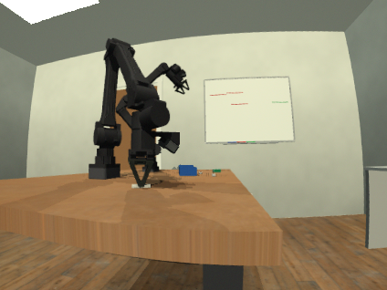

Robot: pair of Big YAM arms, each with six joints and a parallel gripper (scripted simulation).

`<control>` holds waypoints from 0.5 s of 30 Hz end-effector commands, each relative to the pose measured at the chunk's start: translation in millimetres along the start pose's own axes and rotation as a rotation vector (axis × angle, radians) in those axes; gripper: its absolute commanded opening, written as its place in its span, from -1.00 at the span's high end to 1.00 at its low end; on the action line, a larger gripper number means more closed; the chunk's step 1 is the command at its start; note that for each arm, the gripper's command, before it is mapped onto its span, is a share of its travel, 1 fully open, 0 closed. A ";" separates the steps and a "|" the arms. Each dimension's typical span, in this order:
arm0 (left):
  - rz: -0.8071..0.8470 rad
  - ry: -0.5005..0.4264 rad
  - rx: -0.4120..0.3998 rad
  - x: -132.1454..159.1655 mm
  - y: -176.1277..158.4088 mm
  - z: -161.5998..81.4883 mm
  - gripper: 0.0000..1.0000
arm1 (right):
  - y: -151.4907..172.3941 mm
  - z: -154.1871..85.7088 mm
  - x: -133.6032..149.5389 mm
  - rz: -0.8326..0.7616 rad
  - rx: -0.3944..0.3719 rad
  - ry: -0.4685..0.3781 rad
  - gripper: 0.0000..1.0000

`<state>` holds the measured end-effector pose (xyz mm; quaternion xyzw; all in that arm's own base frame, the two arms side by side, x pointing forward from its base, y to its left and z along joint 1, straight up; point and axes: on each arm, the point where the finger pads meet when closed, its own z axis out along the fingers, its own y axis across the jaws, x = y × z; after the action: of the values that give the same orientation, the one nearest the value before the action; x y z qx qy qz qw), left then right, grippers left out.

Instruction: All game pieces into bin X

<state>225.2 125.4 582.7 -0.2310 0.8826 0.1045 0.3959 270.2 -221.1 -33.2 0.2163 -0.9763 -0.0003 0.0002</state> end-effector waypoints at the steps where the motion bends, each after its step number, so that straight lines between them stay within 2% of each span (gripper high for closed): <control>1: -0.008 -0.043 -0.007 -5.6 3.4 -24.1 -1.00 | -12.0 -5.4 -5.7 -0.005 0.024 -0.011 0.60; 4: -0.008 -0.043 -0.007 -5.6 3.4 -24.1 -1.00 | -12.0 -5.3 -5.7 -0.005 0.024 -0.011 0.60; 5: -0.008 -0.043 -0.007 -5.6 3.4 -24.1 -1.00 | -22.3 -4.8 -10.2 -0.015 0.038 -0.018 0.60; 6: -0.008 -0.043 -0.007 -5.6 3.4 -24.1 -1.00 | -12.1 -5.3 -5.7 -0.005 0.024 -0.011 0.60; 10: -0.008 -0.043 -0.007 -5.6 3.4 -24.1 -1.00 | -12.1 -5.2 -5.7 -0.005 0.024 -0.011 0.60; 11: -0.008 -0.043 -0.007 -5.6 3.4 -24.1 -1.00 | -22.5 -4.8 -10.0 -0.014 0.038 -0.018 0.60; 15: -0.008 -0.043 -0.007 -5.6 3.4 -24.1 -1.00 | -12.2 -5.2 -5.7 -0.005 0.024 -0.011 0.60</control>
<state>225.2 125.4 582.7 -0.2310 0.8826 0.1045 0.3959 270.9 -221.6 -33.3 0.2165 -0.9763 0.0005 -0.0005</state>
